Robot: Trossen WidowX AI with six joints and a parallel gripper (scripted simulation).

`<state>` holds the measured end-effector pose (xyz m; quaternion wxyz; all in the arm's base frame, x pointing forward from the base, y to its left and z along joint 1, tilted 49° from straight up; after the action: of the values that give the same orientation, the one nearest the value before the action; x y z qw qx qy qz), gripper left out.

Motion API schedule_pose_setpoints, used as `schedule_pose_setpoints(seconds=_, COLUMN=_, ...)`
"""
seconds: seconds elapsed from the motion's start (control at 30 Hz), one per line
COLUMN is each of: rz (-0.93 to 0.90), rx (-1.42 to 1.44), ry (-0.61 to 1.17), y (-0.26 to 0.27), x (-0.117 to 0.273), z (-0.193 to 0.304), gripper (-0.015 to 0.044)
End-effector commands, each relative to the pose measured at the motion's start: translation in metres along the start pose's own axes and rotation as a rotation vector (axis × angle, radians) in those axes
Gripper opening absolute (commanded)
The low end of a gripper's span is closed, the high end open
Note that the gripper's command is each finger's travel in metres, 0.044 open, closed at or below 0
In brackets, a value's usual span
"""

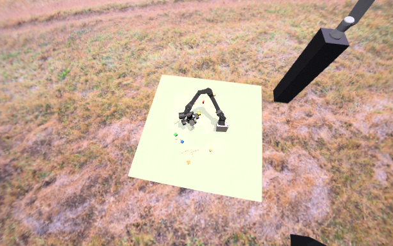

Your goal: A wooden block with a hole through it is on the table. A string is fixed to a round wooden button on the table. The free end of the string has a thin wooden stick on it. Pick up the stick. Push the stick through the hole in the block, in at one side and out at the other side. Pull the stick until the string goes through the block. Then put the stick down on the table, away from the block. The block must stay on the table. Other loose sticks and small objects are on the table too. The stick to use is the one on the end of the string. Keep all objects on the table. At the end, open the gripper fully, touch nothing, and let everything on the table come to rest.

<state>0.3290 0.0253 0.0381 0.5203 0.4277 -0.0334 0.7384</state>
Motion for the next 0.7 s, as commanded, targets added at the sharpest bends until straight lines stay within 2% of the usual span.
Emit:
schedule_pose_setpoints(seconds=0.0, rz=0.004, rx=-0.005, ry=-0.002, y=-0.001, x=0.007, z=0.0, gripper=0.0)
schedule_pose_setpoints(seconds=0.4, rz=0.003, rx=-0.005, ry=-0.002, y=0.0, x=0.021, z=0.0, gripper=0.0)
schedule_pose_setpoints(seconds=0.67, rz=0.0, rx=-0.001, ry=0.001, y=0.001, x=0.017, z=0.0, gripper=0.0)
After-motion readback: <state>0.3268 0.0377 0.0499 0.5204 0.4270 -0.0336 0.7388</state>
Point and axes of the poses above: the point midway between the two fingers, 35 mm back from their tips, its own x axis back along the fingers, its own y axis across the jaws, z = x × y, the point moved 6 cm from there along x, back along the fingers, and after that the axes turned 3 degrees about x, right-handed, at the moved point
